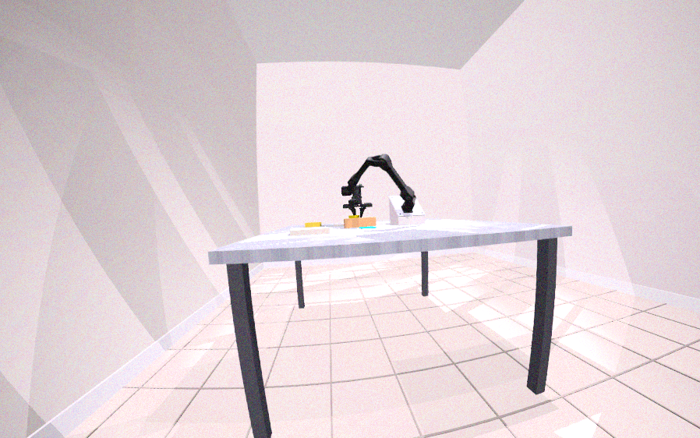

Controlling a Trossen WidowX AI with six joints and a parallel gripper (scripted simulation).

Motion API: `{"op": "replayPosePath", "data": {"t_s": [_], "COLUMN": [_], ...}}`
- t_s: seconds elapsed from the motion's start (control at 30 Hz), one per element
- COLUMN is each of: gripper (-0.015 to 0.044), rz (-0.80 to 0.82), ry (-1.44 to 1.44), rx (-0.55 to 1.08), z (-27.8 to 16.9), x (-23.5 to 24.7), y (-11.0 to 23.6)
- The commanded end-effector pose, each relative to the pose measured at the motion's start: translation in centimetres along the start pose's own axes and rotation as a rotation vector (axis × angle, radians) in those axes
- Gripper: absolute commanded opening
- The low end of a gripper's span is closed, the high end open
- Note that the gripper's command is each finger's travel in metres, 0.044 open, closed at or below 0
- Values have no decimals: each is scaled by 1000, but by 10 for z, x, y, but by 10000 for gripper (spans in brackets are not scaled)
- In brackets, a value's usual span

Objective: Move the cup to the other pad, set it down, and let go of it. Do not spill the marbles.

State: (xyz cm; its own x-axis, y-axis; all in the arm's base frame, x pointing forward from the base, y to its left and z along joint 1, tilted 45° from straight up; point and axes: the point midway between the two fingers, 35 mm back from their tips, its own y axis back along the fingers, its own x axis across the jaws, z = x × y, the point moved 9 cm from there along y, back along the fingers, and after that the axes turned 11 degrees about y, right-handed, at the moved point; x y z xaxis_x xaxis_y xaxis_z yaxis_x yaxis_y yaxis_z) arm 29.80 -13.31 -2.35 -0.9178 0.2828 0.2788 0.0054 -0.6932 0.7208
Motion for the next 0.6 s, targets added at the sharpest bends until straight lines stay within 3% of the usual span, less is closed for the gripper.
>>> {"op": "replayPosePath", "data": {"t_s": [0.0, 0.23, 0.57], "gripper": [167, 167, 100], "rz": [1, 2, 3], "ry": [-7, -7, 0], "rx": [-4, -5, -1], "z": [0, 0, 0], "x": [2, 2, 1], "y": [-8, -12, -10]}}
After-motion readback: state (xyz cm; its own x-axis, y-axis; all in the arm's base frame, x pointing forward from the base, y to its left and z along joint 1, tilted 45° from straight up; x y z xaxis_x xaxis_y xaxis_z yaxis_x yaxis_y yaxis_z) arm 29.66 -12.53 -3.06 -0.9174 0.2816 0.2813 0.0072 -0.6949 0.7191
